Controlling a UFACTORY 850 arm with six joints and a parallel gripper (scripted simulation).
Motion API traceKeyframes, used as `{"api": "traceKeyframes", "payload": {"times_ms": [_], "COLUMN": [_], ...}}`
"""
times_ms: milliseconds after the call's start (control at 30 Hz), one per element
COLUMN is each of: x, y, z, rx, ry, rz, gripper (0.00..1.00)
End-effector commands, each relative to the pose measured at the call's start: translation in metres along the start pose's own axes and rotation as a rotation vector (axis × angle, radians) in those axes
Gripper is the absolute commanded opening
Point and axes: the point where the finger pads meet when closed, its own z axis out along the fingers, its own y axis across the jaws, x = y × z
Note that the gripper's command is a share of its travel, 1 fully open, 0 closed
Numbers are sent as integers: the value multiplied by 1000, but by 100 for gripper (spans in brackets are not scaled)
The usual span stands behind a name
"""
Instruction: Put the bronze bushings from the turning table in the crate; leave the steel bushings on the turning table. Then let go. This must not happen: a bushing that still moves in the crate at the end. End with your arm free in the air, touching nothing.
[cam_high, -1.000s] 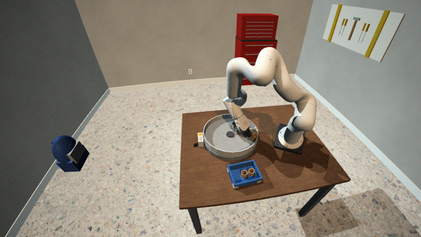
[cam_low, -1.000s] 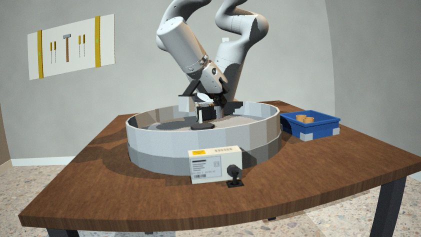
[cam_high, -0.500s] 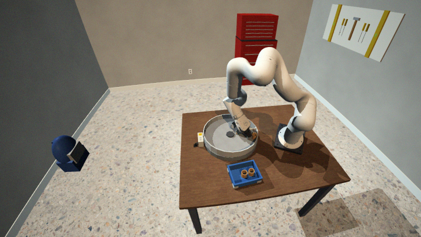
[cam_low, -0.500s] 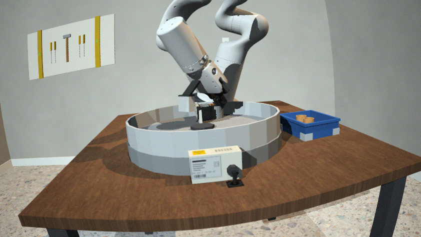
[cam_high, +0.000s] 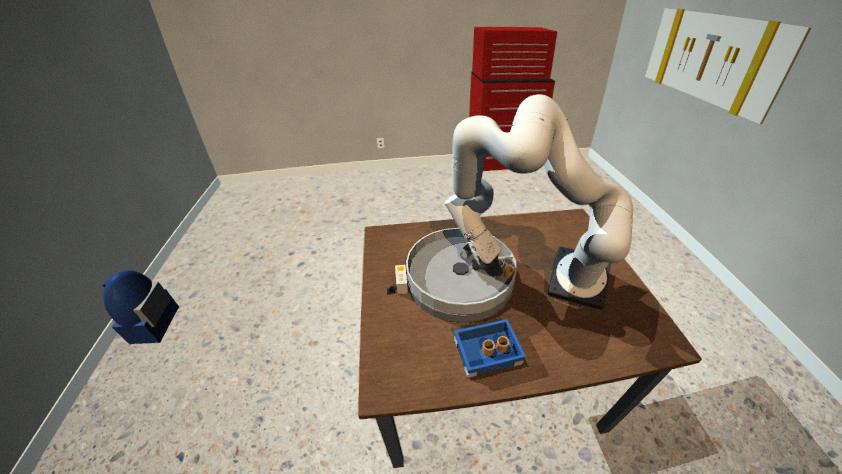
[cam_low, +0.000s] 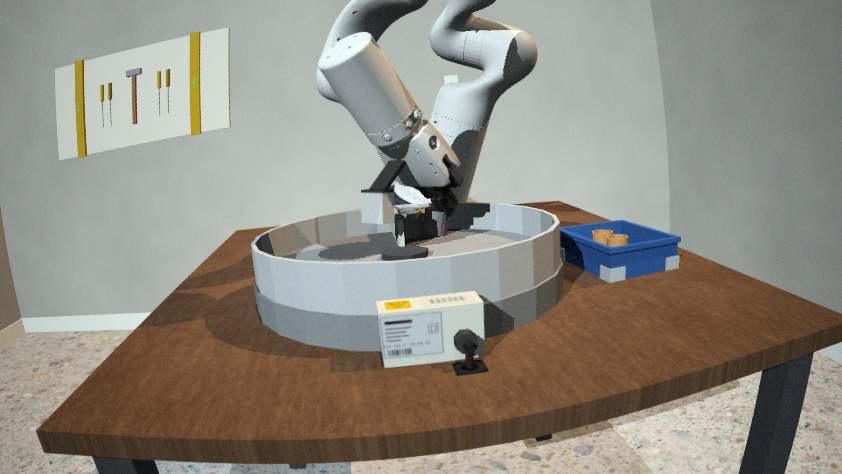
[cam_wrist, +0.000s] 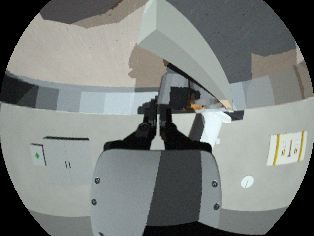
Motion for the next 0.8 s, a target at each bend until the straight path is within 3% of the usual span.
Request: {"api": "traceKeyframes", "payload": {"times_ms": [0, 267, 467, 767], "x": [-4, -4, -7, -6], "y": [-20, -24, -56, -70], "z": [2, 3, 5, 4], "rx": [1, 1, 1, 1], "ry": [0, 0, 0, 0], "rz": [-1, -1, -1, -1], "gripper": [0, 0, 0, 0]}}
